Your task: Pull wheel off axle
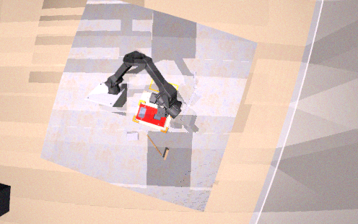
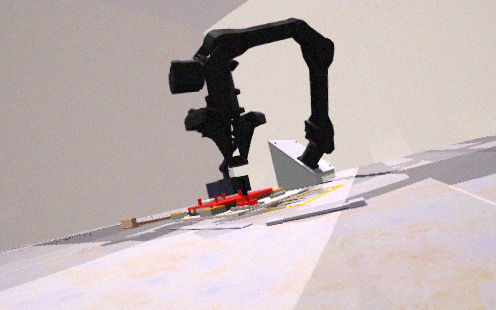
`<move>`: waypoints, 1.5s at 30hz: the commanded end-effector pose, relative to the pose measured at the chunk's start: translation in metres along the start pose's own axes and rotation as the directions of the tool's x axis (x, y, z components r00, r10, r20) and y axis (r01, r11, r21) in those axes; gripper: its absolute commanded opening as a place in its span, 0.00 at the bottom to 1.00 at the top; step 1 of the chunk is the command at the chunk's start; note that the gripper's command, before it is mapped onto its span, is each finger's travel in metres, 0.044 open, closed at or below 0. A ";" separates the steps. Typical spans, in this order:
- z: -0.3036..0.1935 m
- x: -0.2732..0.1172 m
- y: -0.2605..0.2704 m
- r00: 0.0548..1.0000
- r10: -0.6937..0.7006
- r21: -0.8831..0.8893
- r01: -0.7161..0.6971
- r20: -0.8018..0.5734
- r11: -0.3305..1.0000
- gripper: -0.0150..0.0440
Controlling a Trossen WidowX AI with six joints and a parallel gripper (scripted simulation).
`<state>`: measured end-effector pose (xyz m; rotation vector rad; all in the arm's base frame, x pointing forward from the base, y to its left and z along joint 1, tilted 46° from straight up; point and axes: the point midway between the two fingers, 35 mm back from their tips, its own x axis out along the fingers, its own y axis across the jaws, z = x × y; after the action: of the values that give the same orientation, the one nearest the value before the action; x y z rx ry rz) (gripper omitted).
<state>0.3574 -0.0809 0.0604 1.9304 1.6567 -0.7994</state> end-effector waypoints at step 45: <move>-0.099 0.011 -0.061 1.000 -0.001 -0.004 0.001 -0.001 1.000 0.25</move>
<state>0.3113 -0.0010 0.1285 1.9221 1.6612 -0.7969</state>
